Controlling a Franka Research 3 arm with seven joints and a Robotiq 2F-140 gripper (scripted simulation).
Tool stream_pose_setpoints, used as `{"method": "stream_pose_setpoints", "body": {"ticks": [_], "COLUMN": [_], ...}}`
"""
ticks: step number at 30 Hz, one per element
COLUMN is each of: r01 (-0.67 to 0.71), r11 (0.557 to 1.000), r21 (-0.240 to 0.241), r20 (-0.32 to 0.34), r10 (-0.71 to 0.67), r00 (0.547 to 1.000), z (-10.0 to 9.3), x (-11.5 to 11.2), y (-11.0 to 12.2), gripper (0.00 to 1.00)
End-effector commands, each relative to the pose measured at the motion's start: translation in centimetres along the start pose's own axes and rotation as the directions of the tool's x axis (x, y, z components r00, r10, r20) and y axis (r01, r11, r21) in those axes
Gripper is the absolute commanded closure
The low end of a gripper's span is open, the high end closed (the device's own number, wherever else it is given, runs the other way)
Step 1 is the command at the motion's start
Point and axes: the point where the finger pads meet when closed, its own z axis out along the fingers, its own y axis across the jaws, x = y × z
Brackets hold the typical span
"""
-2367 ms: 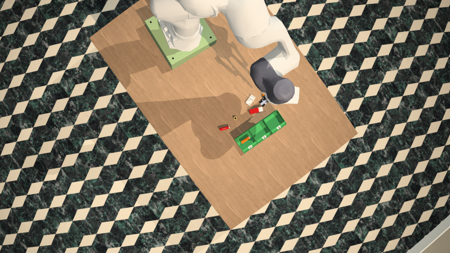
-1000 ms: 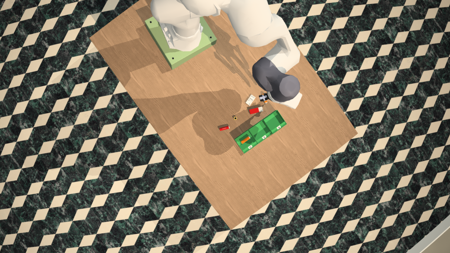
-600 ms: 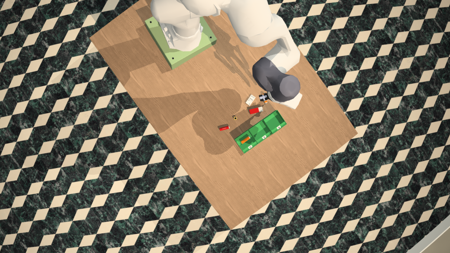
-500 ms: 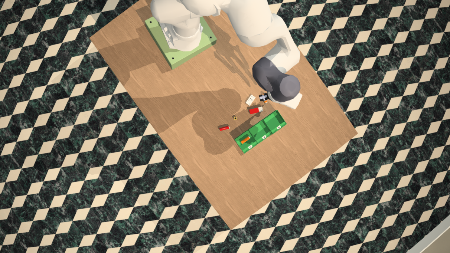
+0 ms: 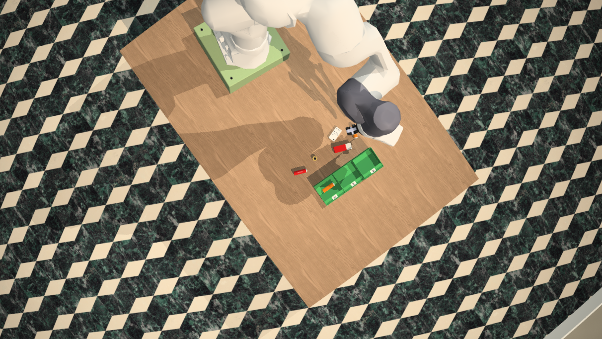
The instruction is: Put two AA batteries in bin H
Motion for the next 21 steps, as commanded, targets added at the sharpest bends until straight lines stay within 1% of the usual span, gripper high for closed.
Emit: {"method": "stream_pose_setpoints", "body": {"ticks": [1, 5, 7, 13, 18, 21], "r01": [-0.013, -0.013, -0.013, -0.013, -0.013, -0.013], "r11": [1.000, 1.000, 1.000, 1.000, 1.000, 1.000], "r21": [0.001, 0.001, 0.001, 0.001, 0.001, 0.001], "r20": [-0.009, -0.009, -0.009, -0.009, -0.009, -0.009], "r10": [0.013, 0.013, 0.013, 0.013, 0.013, 0.013], "r00": [1.000, 1.000, 1.000, 1.000, 1.000, 1.000], "z": [1.2, 2.8, 2.8, 5.1, 5.1, 5.5], "x": [0.3, 0.6, 0.6, 0.9, 1.0, 1.0], "y": [-0.1, -0.1, -0.1, -0.3, -0.4, -0.4], "gripper": [0.83, 0.83, 0.83, 0.83, 0.83, 0.83]}}
